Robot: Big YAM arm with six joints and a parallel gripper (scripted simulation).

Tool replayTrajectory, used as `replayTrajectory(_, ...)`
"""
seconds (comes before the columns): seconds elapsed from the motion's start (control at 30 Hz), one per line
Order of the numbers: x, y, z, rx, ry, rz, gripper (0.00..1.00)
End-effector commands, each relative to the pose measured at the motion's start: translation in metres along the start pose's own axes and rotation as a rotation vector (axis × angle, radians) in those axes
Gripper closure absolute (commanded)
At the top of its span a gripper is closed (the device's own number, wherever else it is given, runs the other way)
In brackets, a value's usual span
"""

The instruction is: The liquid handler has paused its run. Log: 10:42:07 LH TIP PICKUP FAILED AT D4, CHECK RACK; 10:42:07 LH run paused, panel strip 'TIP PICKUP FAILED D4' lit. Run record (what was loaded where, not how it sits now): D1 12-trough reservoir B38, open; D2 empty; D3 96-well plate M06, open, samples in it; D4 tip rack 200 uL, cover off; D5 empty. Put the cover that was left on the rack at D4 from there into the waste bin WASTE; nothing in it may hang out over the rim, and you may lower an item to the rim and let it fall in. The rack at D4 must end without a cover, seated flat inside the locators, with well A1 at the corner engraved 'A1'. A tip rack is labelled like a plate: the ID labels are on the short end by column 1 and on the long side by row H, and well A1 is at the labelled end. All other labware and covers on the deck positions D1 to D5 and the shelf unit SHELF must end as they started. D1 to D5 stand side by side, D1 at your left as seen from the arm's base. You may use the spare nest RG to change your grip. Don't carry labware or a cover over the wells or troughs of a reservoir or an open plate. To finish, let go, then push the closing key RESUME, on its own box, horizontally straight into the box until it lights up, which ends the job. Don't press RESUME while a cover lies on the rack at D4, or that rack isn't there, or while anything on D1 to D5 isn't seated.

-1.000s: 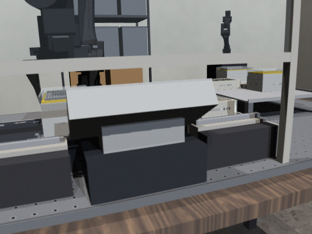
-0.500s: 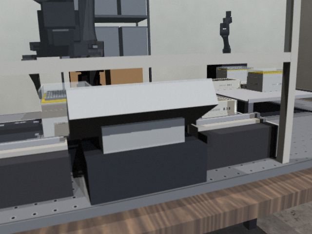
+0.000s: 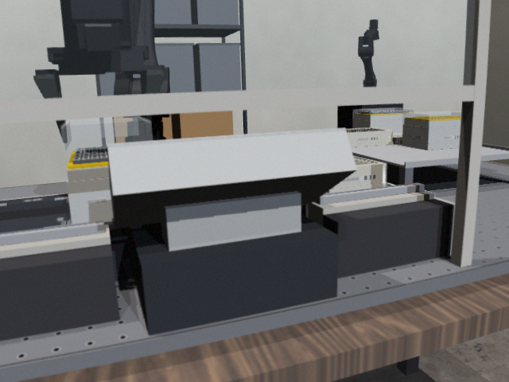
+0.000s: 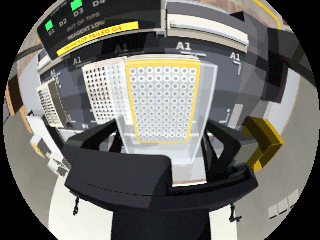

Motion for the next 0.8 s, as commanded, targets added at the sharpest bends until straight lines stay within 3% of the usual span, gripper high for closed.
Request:
replayTrajectory(0.0, 0.039, -0.002, -0.017, 0.006, -0.081, 0.002, 1.00)
replayTrajectory(0.27, 0.045, -0.004, -0.018, 0.000, -0.071, 0.002, 1.00)
replayTrajectory(0.77, 0.073, -0.004, -0.015, 0.003, -0.083, 0.002, 1.00)
Point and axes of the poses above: the point where the finger pads meet when closed, its own x axis back along the fingers, its own y axis across the jaws, z = x × y, the point moved 9 cm from there along x, back along the fingers, and after that the axes turned 13 degrees about -x, right-handed, at the moved point
